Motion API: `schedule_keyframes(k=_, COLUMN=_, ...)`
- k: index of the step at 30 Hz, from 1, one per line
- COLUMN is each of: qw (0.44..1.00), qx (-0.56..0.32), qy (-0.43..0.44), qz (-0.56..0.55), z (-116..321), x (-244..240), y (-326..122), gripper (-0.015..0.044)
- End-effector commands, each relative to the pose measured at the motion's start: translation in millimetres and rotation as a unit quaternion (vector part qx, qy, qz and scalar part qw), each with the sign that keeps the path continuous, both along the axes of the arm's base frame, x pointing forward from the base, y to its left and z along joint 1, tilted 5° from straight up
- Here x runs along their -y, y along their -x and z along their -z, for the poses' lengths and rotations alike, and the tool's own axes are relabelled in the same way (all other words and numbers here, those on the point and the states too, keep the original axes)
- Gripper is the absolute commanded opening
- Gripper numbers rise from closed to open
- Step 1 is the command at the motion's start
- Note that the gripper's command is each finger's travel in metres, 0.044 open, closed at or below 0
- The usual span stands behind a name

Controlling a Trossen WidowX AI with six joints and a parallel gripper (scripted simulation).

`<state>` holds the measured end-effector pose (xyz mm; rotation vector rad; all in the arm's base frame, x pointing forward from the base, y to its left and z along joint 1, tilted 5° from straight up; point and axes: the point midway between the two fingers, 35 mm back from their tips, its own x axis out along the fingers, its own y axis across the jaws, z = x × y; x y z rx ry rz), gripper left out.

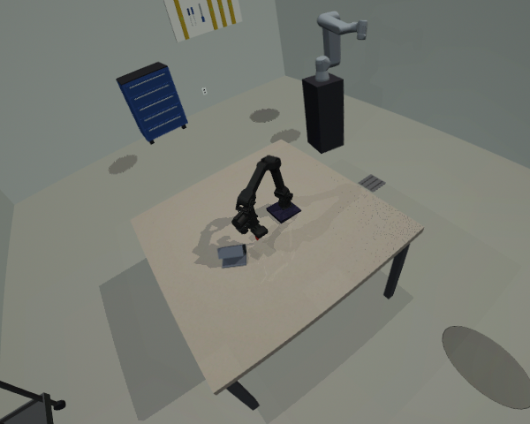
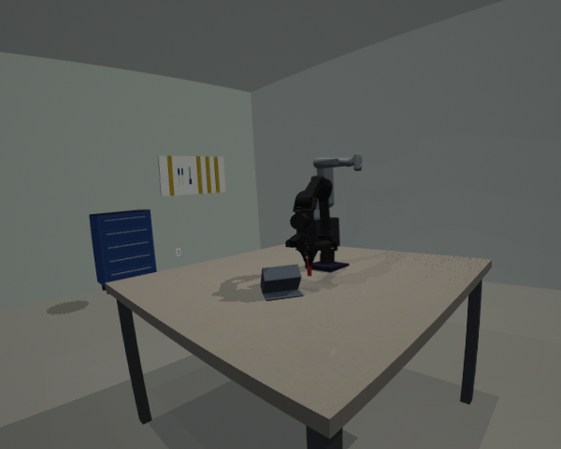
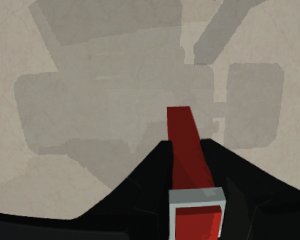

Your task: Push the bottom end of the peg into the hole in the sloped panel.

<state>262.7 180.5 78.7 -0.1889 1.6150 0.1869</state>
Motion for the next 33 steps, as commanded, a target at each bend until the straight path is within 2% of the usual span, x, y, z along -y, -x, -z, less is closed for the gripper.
schedule_keyframes(k=1, qw=1.000, qx=0.002, qy=-0.003, qz=-0.001, z=-15, x=-1, y=-2, gripper=0.0000)
schedule_keyframes(k=11, qw=1.000, qx=0.000, qy=-0.003, qz=0.000, z=-47, x=1, y=-3, gripper=0.0000)
schedule_keyframes(k=33, qw=0.997, qx=-0.010, qy=-0.054, qz=0.048, z=-44, x=10, y=-17, gripper=0.0000)
